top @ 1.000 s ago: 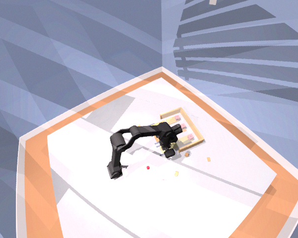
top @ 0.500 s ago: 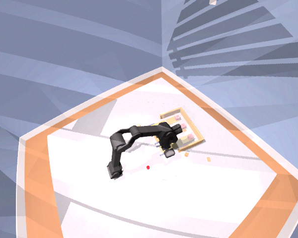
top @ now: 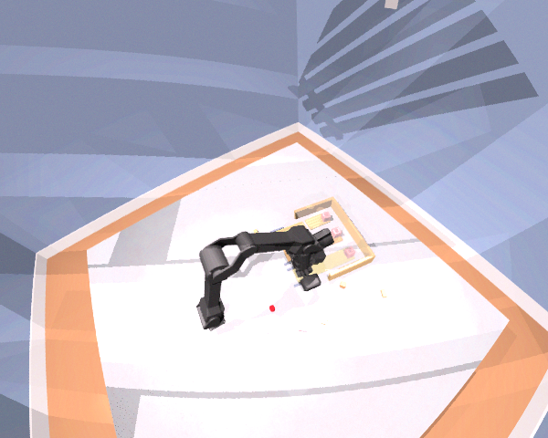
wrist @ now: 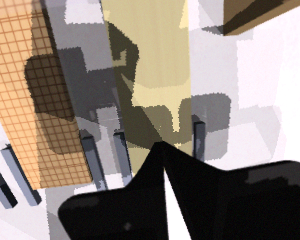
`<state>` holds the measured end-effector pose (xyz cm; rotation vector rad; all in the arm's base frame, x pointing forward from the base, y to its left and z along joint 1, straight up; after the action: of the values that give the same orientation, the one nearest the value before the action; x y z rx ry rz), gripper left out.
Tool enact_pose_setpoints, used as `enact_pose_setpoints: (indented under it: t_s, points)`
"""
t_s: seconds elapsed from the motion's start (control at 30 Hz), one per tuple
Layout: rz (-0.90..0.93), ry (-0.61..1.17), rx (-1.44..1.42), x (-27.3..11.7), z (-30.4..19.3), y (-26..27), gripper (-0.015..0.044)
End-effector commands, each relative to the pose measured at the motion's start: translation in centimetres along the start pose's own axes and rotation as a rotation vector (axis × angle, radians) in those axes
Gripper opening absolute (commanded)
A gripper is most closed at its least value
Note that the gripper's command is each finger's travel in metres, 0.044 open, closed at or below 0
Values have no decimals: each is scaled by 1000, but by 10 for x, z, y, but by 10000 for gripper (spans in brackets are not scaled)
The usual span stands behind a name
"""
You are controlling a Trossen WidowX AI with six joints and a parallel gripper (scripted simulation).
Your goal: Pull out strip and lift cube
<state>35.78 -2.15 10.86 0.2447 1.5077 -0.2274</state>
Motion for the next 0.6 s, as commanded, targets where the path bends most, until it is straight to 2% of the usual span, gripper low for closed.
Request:
enact_pose_setpoints:
  t_s: [0.0,0.57]
  points:
    - [-6,16,-1,3,-9,-1,0]
    - [-6,18,-1,4,-35,-4,0]
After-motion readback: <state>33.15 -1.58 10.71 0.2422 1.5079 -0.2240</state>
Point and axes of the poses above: the point midway between the two fingers, 35 mm back from their tips, its own x axis out along the fingers, its own y axis across the jaws, z = x × y, the point moved 6 cm from there along -x, back along the fingers, and after that the axes turned 7 degrees about x, right-handed, at the moved point
